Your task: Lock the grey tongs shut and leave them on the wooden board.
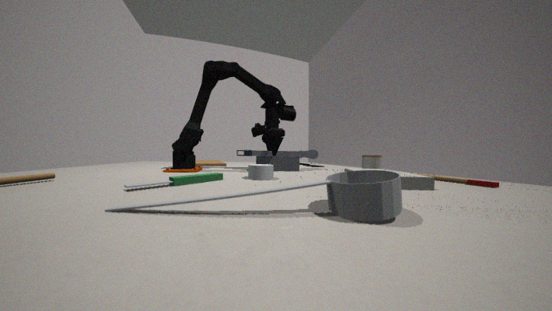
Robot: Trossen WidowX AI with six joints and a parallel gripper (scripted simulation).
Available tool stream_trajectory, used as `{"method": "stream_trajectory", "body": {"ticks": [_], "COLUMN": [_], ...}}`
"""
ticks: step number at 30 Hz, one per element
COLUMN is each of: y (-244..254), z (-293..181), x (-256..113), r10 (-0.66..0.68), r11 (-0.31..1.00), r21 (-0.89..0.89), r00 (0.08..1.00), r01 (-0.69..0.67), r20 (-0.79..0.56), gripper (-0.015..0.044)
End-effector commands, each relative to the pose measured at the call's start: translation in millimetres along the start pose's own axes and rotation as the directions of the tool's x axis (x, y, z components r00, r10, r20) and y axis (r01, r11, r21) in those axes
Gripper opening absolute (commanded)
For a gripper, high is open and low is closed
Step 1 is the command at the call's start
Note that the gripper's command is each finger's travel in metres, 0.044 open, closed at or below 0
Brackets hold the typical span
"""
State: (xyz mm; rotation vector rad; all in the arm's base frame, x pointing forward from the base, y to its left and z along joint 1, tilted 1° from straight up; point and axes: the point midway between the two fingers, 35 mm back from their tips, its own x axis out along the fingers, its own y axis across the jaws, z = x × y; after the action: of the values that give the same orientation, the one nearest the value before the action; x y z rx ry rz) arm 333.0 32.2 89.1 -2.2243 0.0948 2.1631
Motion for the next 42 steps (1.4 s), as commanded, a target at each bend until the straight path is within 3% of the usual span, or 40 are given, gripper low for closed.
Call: {"method": "stream_trajectory", "body": {"ticks": [1,19,22,42], "y": [-0.6,-0.4,0.2,0.2], "z": [2.6,5.9,3.8,3.8], "x": [9.7,33.4,29.6,29.6], "r10": [-0.005,-0.005,0.0,0.0], "r11": [1.0,1.0,1.0,1.0], "r21": [-0.006,-0.006,0.0,0.0], "r00": [1.0,1.0,1.0,1.0], "r01": [0.005,0.005,0.0,0.0], "r20": [0.009,0.009,0.003,0.003], "gripper": [0.044,0.044,0.0361,0.0228]}}
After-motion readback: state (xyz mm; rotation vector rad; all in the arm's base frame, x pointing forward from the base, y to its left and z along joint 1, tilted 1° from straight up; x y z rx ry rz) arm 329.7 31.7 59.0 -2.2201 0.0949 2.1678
